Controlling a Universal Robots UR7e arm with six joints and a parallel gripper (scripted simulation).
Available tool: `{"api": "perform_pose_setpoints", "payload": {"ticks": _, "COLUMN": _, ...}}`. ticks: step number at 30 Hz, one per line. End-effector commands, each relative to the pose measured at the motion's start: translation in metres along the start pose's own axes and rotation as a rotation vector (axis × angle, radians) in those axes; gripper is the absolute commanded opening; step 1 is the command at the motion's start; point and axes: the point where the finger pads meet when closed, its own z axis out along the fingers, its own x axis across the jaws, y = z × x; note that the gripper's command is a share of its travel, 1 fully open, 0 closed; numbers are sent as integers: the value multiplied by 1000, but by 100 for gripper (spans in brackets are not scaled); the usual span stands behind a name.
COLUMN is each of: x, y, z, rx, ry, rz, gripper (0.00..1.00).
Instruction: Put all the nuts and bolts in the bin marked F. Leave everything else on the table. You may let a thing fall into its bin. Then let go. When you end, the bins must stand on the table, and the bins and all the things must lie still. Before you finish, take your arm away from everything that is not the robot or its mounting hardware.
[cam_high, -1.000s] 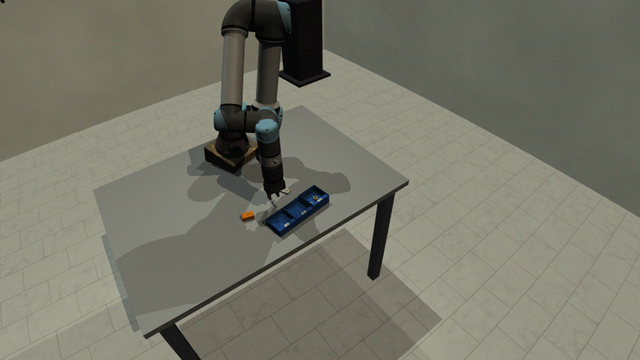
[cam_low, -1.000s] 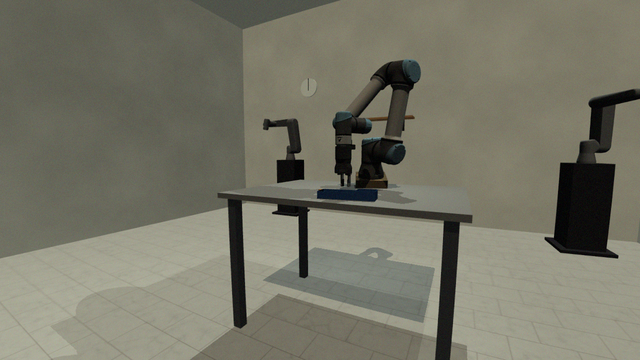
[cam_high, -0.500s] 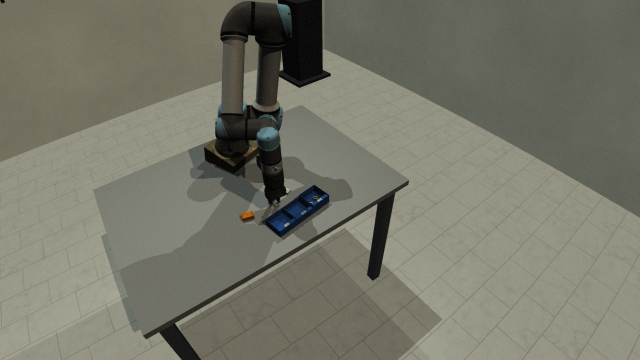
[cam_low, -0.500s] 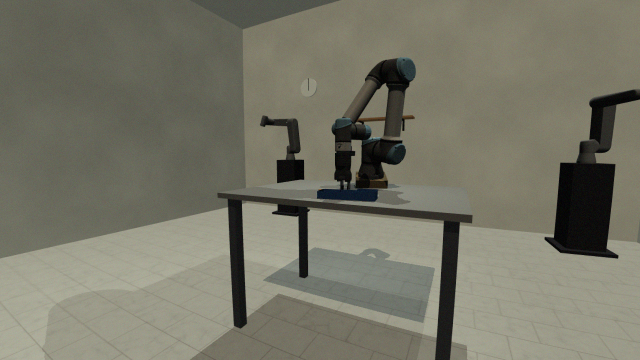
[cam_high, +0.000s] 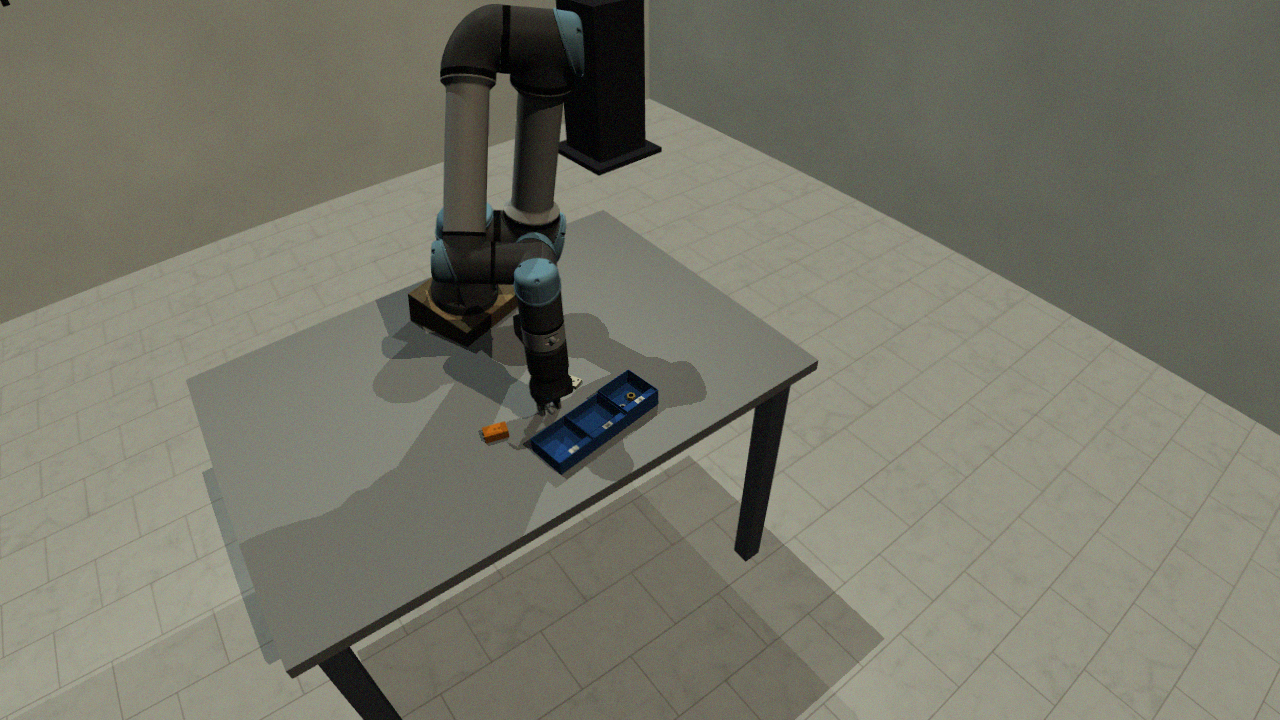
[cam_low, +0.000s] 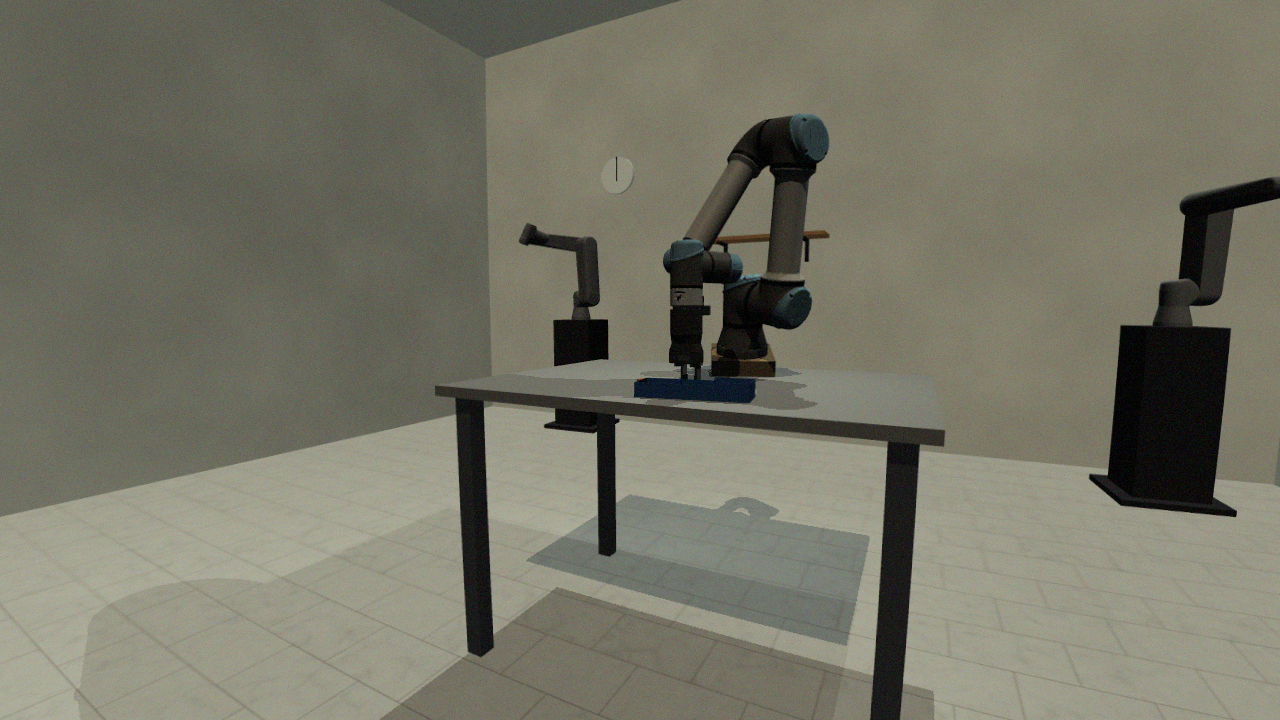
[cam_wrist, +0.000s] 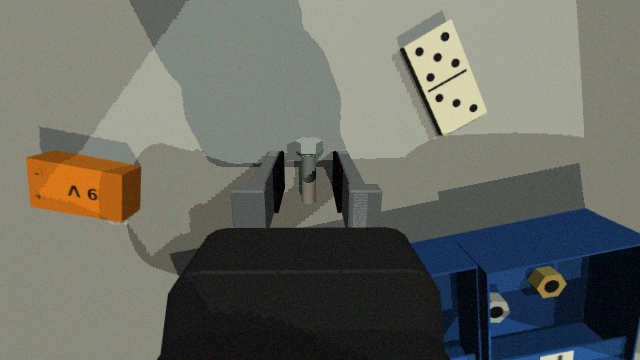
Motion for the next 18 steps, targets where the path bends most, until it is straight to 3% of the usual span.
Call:
{"api": "perform_pose_setpoints", "payload": {"ticks": 1, "x": 0, "y": 0, "z": 0, "rx": -1, "ry": 0, "rz": 0, "gripper": 62}}
{"api": "perform_pose_setpoints", "payload": {"ticks": 3, "x": 0, "y": 0, "z": 0, "rx": -1, "ry": 0, "rz": 0, "gripper": 62}}
{"api": "perform_pose_setpoints", "payload": {"ticks": 4, "x": 0, "y": 0, "z": 0, "rx": -1, "ry": 0, "rz": 0, "gripper": 32}}
{"api": "perform_pose_setpoints", "payload": {"ticks": 18, "x": 0, "y": 0, "z": 0, "rx": -1, "ry": 0, "rz": 0, "gripper": 32}}
